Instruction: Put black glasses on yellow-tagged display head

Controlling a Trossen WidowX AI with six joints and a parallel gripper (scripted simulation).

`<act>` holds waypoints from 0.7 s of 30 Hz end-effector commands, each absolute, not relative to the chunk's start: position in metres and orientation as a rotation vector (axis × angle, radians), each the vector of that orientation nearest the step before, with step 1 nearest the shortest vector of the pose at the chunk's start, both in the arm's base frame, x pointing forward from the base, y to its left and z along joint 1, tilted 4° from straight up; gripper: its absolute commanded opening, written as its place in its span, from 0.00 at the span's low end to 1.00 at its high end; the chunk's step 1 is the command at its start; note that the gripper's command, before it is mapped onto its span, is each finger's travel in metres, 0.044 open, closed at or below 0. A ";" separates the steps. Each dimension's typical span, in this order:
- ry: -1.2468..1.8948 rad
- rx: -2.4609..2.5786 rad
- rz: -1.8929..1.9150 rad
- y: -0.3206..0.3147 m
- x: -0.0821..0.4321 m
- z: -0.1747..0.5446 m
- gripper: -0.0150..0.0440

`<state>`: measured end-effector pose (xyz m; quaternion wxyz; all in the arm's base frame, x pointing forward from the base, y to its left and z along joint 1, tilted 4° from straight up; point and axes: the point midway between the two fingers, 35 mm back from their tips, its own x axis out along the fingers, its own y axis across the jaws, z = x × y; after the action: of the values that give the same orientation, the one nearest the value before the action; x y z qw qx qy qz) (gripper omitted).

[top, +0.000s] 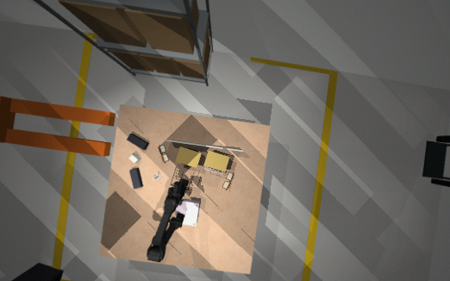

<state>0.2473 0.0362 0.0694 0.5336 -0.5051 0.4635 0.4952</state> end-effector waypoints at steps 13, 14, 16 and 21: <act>1.093 -1.207 1.167 0.037 0.260 0.068 0.25; 1.093 -1.207 1.167 0.037 0.261 0.068 0.25; 1.092 -1.207 1.166 0.037 0.264 0.068 0.25; 1.092 -1.208 1.166 0.037 0.270 0.068 0.25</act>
<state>0.2630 0.0361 0.0669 0.5382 -0.5061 0.4618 0.4908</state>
